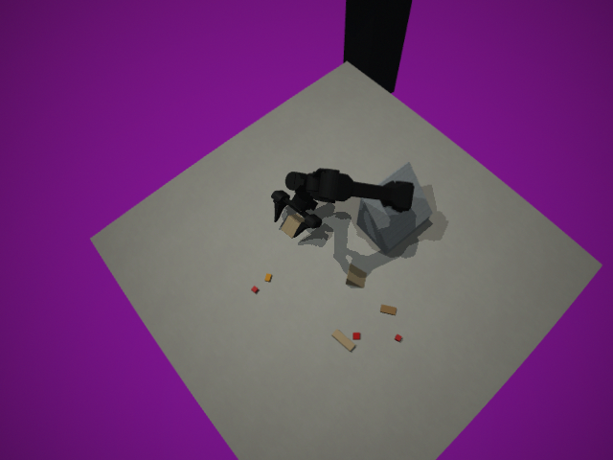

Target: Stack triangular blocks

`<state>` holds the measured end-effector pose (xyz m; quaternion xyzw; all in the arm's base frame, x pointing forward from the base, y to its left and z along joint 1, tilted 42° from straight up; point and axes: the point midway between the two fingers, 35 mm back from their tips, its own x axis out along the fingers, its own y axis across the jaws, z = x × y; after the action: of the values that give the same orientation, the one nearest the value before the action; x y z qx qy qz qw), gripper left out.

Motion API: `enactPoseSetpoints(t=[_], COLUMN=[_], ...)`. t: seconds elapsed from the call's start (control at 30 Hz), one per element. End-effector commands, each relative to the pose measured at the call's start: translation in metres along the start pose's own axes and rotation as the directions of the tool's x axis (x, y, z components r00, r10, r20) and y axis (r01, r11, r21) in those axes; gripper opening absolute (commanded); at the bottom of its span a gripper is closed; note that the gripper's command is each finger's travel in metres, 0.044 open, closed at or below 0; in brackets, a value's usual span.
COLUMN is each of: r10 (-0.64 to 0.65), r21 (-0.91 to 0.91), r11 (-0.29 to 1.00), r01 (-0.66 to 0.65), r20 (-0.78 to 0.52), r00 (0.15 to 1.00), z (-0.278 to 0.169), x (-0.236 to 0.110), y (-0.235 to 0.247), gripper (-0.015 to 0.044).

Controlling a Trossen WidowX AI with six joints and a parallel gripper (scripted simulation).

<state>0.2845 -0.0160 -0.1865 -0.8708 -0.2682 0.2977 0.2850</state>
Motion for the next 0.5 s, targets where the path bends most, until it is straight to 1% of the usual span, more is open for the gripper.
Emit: enactPoseSetpoints(t=[0.0,0.17,0.23,0.47], r10=[0.004,0.004,0.007,0.007], r21=[0.003,0.003,0.001,-0.004], r11=[1.0,1.0,1.0,1.0], r01=[-0.004,-0.004,-0.007,-0.007], r20=[0.002,0.003,0.007,0.008], r00=[1.0,1.0,1.0,1.0], z=[0.001,0.0,-0.009,-0.066], x=[0.0,-0.001,-0.006,-0.052], y=[0.0,0.001,0.004,0.005], gripper=[0.044,0.044,0.044,0.044])
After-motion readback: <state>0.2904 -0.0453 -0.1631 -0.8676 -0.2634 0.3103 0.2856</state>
